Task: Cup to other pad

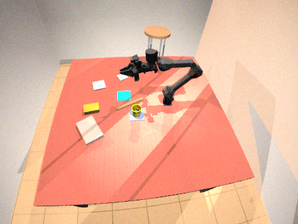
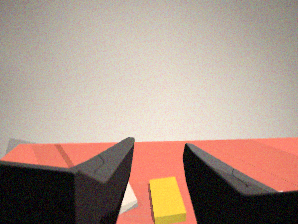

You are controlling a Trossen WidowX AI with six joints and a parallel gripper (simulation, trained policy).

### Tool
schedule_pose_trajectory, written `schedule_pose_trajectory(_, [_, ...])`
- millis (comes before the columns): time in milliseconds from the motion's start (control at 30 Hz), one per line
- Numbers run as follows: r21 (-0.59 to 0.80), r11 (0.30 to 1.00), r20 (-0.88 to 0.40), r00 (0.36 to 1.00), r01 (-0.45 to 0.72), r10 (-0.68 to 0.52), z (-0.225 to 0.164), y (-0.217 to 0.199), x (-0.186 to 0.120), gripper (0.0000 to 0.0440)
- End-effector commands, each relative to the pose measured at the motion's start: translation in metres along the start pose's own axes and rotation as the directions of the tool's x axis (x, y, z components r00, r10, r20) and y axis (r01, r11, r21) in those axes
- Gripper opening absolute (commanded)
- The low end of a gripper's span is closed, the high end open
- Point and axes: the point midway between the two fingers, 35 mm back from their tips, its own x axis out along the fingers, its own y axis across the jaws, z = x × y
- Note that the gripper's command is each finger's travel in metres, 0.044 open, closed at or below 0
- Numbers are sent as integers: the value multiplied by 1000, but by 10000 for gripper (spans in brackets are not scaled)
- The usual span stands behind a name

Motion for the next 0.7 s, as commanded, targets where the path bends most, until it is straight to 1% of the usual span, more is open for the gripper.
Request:
schedule_pose_trajectory(0, [46, 999, -41, 999, -11, 13, -1, 5, 1, 155])
schedule_pose_trajectory(333, [188, 982, -155, 987, -7, 37, -2, 18, 2, 163])
schedule_pose_trajectory(667, [331, 943, -274, 960, 39, 56, -6, 30, 2, 174])
